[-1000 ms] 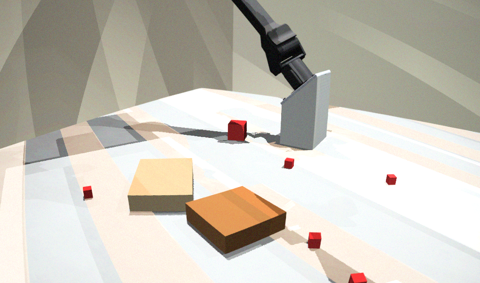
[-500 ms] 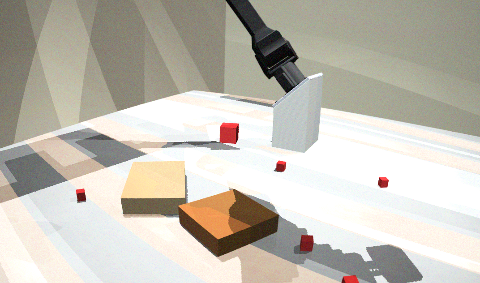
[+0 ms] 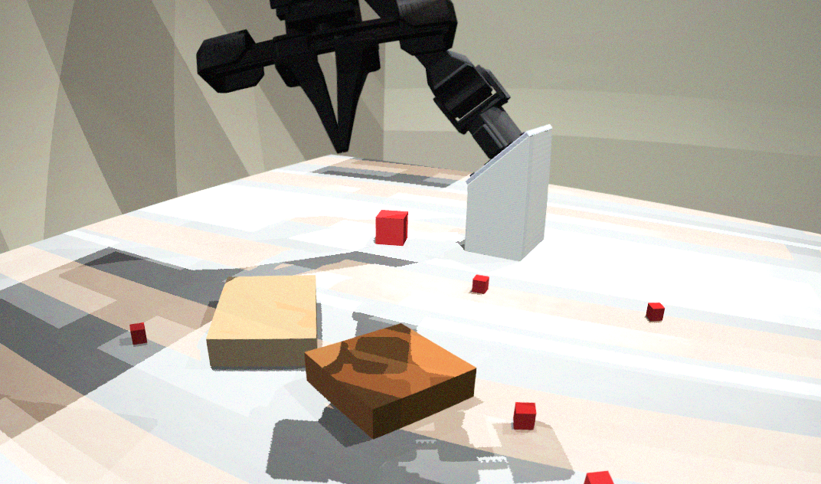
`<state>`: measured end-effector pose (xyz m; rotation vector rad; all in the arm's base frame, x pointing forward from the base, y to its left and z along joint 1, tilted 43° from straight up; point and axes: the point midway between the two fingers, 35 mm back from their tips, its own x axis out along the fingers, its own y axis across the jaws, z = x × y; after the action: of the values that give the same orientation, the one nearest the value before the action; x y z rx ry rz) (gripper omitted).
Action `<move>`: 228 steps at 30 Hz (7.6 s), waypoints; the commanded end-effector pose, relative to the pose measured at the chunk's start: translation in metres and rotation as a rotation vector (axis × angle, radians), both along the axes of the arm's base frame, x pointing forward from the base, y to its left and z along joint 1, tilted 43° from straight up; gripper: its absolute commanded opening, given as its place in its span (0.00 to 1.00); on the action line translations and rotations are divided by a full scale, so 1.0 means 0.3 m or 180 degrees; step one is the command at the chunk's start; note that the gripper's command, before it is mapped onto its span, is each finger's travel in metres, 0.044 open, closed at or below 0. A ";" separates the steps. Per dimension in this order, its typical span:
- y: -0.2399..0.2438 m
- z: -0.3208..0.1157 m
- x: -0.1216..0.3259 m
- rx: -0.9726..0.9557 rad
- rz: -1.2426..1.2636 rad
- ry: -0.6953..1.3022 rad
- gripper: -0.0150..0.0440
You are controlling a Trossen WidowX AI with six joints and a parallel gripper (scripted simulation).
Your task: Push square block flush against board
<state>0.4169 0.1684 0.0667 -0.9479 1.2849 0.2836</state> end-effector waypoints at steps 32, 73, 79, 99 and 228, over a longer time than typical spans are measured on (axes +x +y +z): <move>-0.584 -0.313 0.215 -0.1278 -0.0213 0.0434 0.25; -0.696 -0.244 0.084 -0.1286 -0.0212 0.0442 0.25; -0.696 -0.244 0.084 -0.1286 -0.0212 0.0442 0.25; -0.696 -0.244 0.084 -0.1286 -0.0212 0.0442 0.25; -0.871 -0.061 0.177 0.0141 -0.4319 -0.2135 0.25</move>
<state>0.4709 -0.0974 0.0501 0.0452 1.0128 -0.9873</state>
